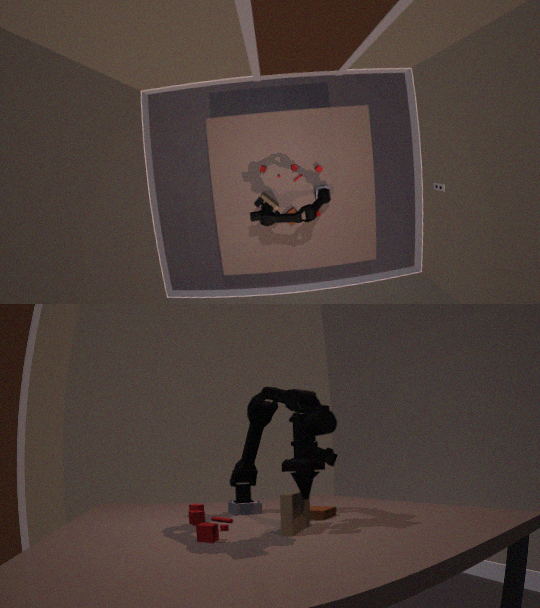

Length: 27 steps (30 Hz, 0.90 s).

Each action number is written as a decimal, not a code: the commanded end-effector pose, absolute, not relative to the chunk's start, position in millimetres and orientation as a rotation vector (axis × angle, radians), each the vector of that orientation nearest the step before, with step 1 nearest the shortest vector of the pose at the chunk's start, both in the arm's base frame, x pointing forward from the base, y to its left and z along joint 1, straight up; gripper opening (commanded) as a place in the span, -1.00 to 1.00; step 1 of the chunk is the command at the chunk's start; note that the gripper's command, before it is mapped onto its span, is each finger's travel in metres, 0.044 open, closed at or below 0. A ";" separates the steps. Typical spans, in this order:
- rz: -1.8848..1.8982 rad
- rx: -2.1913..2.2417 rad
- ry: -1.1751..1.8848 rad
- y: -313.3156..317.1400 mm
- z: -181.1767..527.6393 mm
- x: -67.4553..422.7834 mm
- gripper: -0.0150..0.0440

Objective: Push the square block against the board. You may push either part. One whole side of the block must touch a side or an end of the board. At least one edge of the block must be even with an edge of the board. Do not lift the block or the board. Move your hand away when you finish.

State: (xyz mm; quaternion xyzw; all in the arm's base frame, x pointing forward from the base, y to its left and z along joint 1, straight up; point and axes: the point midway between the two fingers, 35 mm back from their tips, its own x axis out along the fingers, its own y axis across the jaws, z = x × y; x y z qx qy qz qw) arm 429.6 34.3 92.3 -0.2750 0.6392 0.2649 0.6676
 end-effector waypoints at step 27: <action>0.596 -0.626 1.444 17.2 91.4 414.8 -0.49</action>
